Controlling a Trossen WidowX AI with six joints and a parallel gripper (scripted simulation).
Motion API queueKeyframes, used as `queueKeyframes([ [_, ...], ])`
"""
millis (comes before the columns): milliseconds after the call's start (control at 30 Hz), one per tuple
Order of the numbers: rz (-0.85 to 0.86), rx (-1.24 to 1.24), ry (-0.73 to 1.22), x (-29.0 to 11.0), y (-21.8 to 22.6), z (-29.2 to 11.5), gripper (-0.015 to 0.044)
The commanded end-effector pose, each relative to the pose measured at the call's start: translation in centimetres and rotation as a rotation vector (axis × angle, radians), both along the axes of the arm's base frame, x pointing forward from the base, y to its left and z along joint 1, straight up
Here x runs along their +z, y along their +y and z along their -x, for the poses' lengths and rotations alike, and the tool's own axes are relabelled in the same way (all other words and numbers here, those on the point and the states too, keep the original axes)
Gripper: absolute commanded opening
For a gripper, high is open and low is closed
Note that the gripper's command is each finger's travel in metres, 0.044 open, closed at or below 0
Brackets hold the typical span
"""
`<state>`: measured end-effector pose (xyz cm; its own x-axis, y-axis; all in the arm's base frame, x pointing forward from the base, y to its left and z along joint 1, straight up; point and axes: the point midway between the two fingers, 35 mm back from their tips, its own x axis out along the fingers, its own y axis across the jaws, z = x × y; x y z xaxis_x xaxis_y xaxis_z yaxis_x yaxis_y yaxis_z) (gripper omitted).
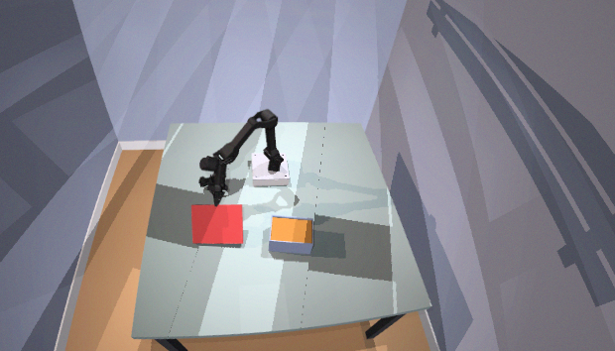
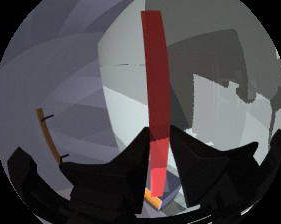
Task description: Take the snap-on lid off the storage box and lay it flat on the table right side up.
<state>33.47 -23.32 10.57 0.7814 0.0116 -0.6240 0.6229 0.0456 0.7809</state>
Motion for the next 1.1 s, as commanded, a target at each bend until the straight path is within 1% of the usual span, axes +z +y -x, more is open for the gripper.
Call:
queueKeyframes([
  [0, -0.005, 0.002, 0.001, -0.5, 0.1, 0.0, 0.0000],
  [1067, -0.005, 0.002, 0.001, -3.0, 0.1, 0.0, 0.0000],
])
